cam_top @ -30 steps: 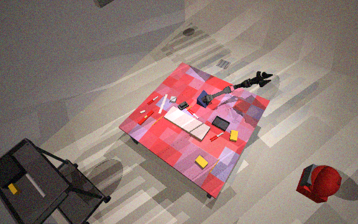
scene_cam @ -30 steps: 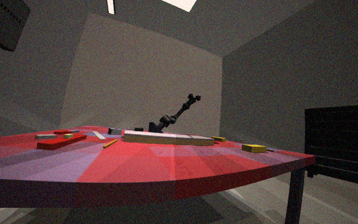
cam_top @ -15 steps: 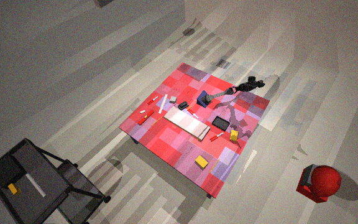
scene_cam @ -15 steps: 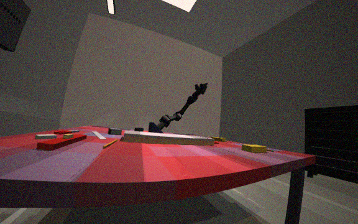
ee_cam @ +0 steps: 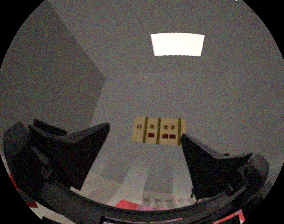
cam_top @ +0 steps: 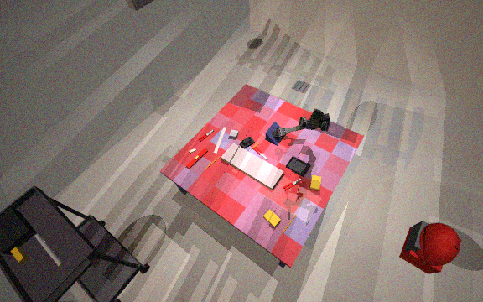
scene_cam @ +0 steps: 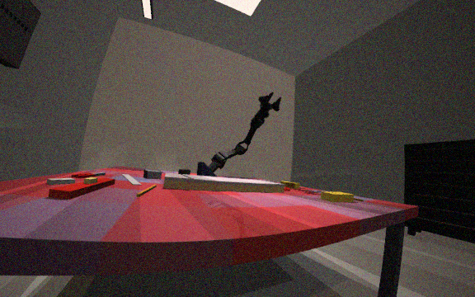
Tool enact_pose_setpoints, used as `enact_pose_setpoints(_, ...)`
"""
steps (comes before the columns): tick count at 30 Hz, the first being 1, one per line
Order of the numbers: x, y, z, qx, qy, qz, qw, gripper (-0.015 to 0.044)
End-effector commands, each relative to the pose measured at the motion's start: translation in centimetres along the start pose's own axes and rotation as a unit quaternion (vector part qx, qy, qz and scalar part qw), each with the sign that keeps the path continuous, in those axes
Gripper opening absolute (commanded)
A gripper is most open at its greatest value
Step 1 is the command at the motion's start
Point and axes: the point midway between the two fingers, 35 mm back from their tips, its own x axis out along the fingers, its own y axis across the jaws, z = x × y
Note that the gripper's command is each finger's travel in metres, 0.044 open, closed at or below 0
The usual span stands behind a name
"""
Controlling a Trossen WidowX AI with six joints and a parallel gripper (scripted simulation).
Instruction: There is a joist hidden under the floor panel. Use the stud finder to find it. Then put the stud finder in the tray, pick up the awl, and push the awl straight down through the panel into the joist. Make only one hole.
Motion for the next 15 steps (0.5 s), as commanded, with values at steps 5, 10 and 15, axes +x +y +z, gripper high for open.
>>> enact_pose_setpoints(5,2.8,-12.9,-4.2,-0.087,0.085,-0.143,0.982,0.044)
enact_pose_setpoints(10,2.5,-21.2,-6.9,-0.132,0.154,-0.225,0.953,0.044)
enact_pose_setpoints(15,0.6,-29.4,-9.6,-0.165,0.233,-0.296,0.911,0.044)
